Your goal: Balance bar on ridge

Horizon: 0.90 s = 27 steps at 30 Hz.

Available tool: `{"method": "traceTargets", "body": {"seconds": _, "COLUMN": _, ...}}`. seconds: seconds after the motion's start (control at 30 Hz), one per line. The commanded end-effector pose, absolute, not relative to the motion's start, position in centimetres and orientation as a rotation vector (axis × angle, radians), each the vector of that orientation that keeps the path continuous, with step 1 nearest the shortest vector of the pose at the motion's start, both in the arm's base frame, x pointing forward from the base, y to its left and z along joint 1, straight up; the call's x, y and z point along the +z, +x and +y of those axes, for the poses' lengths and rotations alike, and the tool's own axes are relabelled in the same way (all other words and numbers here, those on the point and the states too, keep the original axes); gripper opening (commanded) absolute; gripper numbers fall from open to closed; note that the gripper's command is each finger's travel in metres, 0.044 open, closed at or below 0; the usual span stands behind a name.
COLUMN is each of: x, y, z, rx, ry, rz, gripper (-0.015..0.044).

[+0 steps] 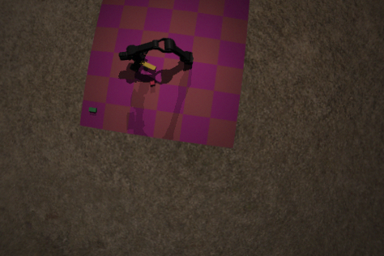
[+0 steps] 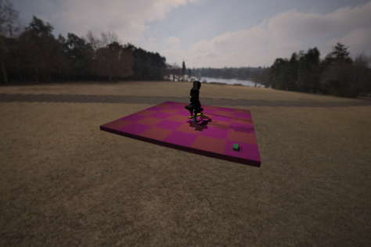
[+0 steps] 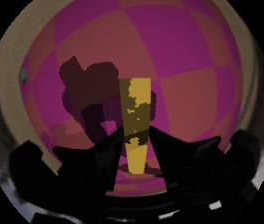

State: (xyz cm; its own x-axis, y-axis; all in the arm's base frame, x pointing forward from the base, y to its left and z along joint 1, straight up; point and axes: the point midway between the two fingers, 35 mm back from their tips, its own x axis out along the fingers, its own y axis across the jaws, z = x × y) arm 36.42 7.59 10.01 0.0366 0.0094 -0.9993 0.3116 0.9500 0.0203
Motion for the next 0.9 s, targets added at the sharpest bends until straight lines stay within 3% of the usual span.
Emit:
{"method": "traceTargets", "body": {"seconds": 0.0, "x": 10.0, "y": 36.4, "z": 7.6, "rx": -0.236, "ry": 0.259, "rz": 1.522, "gripper": 0.0185}}
{"method": "traceTargets", "body": {"seconds": 0.23, "x": 10.0, "y": 36.4, "z": 7.6, "rx": -0.236, "ry": 0.259, "rz": 1.522, "gripper": 0.0185}}
{"method": "traceTargets", "body": {"seconds": 0.57, "x": 10.0, "y": 36.4, "z": 7.6, "rx": -0.236, "ry": 0.259, "rz": 1.522, "gripper": 0.044}}
{"method": "traceTargets", "body": {"seconds": 0.87, "x": 16.2, "y": 36.7, "z": 7.7, "rx": -0.236, "ry": 0.26, "rz": 1.521, "gripper": 0.044}}
